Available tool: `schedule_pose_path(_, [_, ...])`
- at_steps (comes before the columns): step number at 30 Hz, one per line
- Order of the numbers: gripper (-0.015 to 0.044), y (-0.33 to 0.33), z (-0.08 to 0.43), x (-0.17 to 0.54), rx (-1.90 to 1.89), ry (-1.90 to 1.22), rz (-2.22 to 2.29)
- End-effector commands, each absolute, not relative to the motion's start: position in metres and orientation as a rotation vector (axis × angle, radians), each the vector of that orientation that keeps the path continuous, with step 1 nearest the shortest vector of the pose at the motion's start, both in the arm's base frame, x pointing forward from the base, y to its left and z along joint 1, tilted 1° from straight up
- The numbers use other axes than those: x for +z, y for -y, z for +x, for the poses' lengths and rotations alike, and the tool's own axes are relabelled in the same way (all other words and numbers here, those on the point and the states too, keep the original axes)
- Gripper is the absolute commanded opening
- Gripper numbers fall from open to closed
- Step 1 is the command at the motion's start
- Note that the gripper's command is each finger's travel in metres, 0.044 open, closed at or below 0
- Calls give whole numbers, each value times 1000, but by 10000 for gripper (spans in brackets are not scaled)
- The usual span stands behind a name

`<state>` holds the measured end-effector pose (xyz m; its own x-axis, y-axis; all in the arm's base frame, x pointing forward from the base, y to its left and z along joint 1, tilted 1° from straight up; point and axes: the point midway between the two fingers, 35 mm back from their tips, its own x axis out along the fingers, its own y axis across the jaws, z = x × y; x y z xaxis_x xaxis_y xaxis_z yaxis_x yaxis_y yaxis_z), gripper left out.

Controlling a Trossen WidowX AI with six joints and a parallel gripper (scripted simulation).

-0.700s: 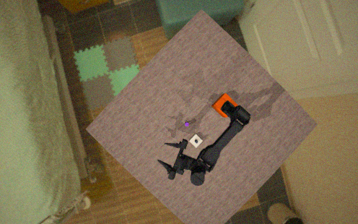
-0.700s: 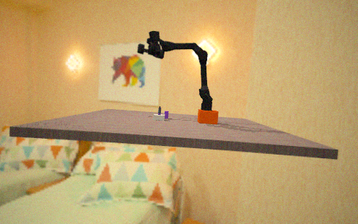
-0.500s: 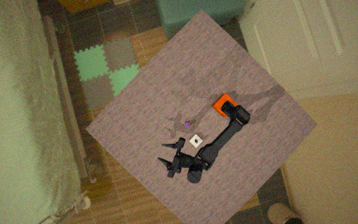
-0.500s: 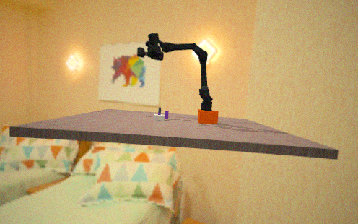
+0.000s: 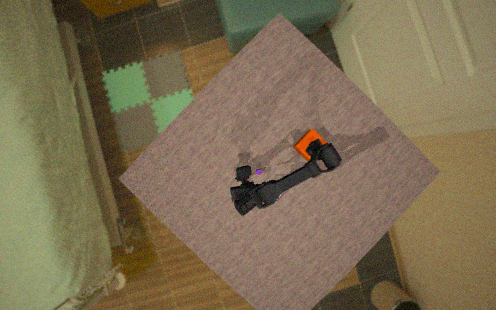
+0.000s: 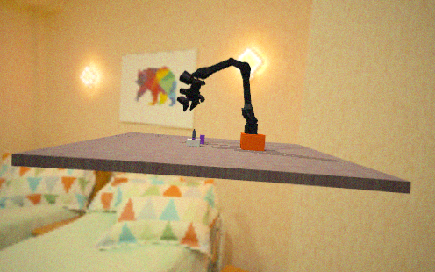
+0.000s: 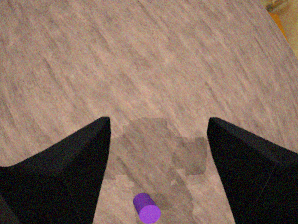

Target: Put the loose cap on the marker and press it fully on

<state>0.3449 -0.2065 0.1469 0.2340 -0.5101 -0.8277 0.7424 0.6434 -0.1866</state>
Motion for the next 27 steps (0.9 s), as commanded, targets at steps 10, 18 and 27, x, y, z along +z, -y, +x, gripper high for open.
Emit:
schedule_pose_path(10, [247,158,264,76,-675,-1435,656])
schedule_pose_path(18, [247,158,258,43,-675,-1435,655])
schedule_pose_path(27, [247,159,258,26,-675,-1435,655])
